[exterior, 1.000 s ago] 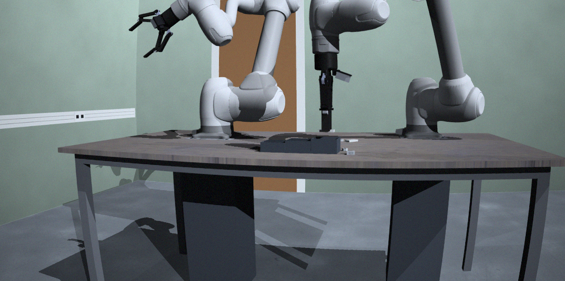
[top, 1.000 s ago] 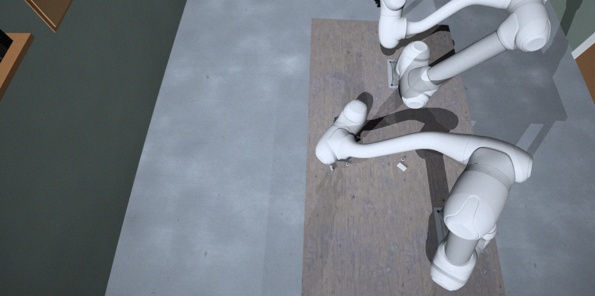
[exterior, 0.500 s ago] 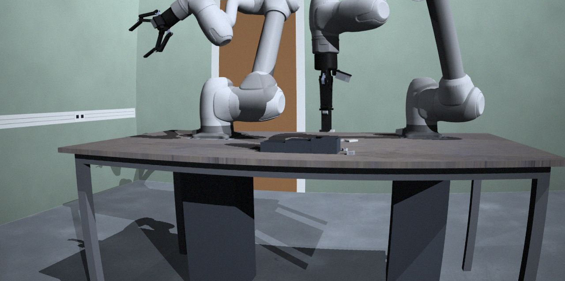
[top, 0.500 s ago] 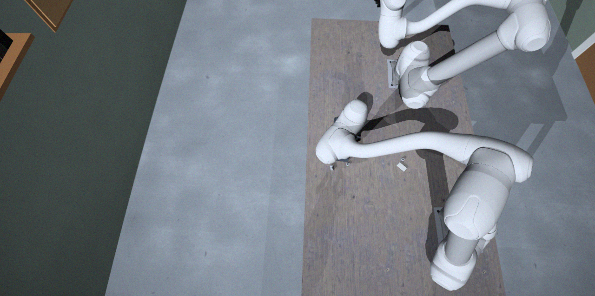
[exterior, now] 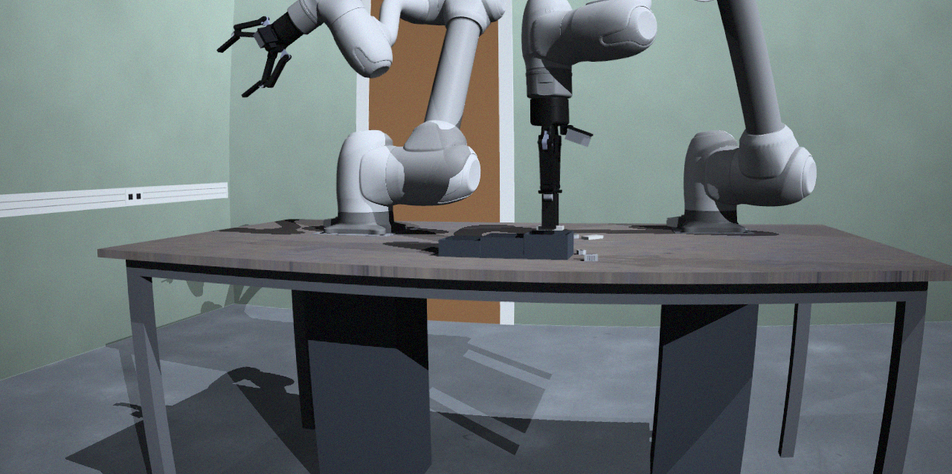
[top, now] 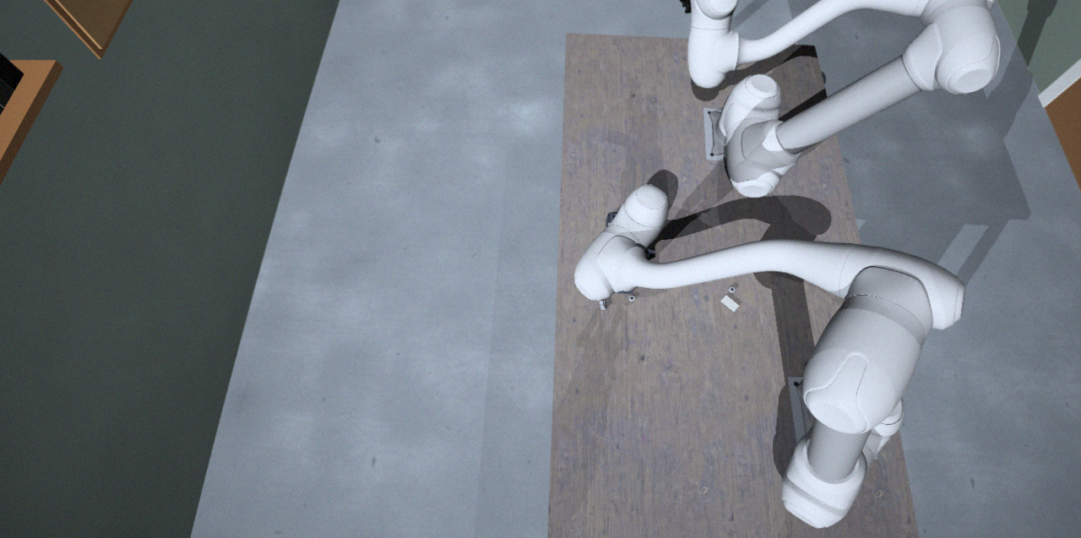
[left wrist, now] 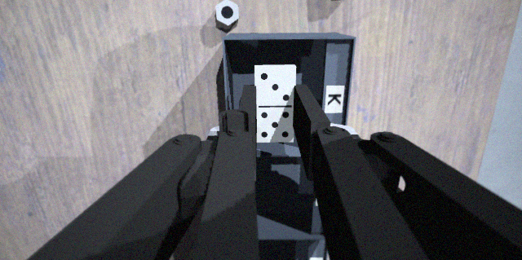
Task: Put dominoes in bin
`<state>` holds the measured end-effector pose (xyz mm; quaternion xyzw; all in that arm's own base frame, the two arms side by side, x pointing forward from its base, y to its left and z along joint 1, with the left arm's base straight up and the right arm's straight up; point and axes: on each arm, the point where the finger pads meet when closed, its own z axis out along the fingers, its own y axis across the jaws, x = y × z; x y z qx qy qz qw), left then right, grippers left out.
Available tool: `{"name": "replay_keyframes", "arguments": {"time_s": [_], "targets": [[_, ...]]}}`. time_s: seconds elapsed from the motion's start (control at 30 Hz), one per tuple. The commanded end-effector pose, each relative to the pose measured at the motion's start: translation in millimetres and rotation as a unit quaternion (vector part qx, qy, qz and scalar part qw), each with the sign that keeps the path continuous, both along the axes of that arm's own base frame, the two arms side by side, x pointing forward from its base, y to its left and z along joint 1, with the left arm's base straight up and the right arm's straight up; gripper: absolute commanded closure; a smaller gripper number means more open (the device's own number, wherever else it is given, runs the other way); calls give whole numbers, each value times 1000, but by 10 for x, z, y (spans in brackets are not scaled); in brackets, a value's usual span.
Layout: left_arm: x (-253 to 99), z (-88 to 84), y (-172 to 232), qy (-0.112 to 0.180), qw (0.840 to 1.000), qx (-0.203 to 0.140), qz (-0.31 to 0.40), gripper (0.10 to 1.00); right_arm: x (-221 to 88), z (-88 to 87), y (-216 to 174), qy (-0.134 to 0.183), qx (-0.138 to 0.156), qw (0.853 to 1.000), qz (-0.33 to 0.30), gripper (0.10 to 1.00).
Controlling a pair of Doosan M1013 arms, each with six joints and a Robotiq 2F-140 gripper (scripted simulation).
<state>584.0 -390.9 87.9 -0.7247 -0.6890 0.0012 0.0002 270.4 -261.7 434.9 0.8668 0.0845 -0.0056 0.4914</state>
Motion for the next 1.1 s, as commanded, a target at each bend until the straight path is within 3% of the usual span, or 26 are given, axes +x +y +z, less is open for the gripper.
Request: {"name": "replay_keyframes", "arguments": {"time_s": [0.0,0.47,1.07], "targets": [[5,-92,-6,-2,1000,2,1,885,-9,5,-9,1,-2,1000,2,98],[1,-374,-5,-1,1000,2,1,885,-9,5,-9,1,-2,1000,2,98],[17,-350,-12,-2,1000,0,0,885,-9,5,-9,1,-2,1000,2,98]]}}
